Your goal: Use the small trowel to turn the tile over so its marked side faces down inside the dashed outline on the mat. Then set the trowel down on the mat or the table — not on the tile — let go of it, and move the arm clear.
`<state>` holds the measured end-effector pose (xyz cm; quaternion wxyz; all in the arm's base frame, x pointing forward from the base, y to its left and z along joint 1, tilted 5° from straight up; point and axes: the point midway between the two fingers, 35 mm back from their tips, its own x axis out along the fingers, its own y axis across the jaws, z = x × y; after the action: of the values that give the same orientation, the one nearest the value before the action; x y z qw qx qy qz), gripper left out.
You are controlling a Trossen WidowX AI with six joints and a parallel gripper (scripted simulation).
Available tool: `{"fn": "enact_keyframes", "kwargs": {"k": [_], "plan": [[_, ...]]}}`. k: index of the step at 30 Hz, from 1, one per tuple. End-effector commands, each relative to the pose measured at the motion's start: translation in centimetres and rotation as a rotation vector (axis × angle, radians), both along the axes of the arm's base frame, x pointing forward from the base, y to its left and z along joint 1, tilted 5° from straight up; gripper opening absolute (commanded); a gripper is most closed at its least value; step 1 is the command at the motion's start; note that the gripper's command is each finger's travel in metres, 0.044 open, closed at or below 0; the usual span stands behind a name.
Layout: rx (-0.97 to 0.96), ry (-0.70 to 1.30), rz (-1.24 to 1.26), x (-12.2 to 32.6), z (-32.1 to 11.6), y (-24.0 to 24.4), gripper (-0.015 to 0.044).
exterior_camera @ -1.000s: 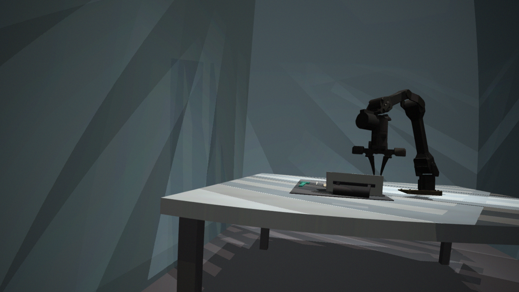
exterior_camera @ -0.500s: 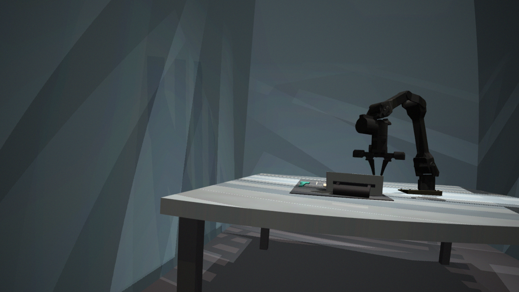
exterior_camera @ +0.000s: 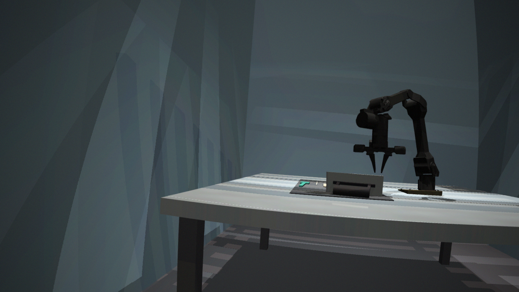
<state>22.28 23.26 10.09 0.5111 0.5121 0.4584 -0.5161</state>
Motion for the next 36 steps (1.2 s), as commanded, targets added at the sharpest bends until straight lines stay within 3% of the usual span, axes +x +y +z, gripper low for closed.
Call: {"fn": "enact_keyframes", "kwargs": {"k": [1,5,36], "plan": [[0.002,-0.007,-0.004,0.0,0.9,0.1,0.0100],[0.000,-0.004,0.046,0.1,0.9,0.5,0.0100],[-0.047,0.052,1.104,0.7,0.4,9.3,0.0100]]}}
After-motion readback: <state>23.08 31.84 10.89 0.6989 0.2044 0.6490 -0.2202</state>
